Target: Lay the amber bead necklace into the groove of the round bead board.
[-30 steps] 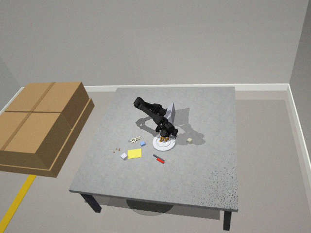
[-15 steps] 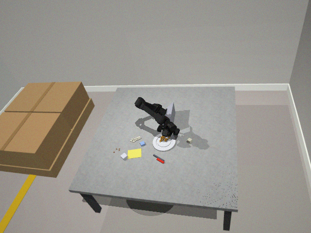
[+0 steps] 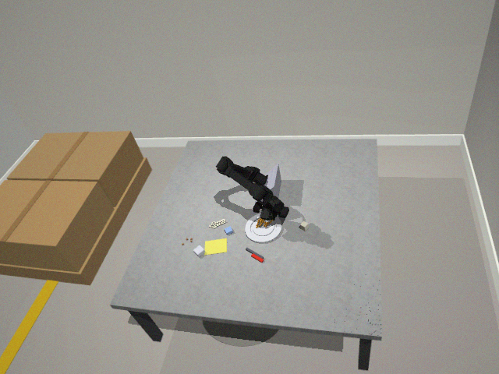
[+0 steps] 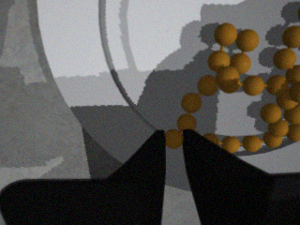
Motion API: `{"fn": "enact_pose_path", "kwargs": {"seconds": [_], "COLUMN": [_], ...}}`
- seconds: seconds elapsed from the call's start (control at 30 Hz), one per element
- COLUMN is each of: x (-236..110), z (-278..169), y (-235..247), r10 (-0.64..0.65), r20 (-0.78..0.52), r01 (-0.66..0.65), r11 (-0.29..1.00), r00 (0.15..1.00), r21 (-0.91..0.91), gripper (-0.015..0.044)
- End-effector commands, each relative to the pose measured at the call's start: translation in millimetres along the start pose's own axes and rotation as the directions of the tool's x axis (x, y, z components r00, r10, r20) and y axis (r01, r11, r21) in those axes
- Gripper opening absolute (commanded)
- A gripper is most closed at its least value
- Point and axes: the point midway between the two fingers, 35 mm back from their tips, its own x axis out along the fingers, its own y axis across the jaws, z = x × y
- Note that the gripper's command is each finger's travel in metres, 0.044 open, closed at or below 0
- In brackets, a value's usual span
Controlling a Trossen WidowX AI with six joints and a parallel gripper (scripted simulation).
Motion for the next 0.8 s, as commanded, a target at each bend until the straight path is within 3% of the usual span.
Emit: {"fn": "enact_pose_path", "kwargs": {"seconds": [0.0, 0.4, 0.77], "x": [0.2, -1.2, -7.5], "z": [0.2, 0.0, 0.0], "y": [-0.4, -1.1, -1.0], "r10": [-0.001, -0.004, -0.008], "r20": [-0.002, -0.003, -0.006], "r01": [0.001, 0.004, 0.008], "r11": [1.000, 1.000, 1.000], "r00": [1.000, 1.000, 1.000], "r21": [0.002, -0.002, 0.000], "gripper": [0.0131, 0.0440, 0.0440]}}
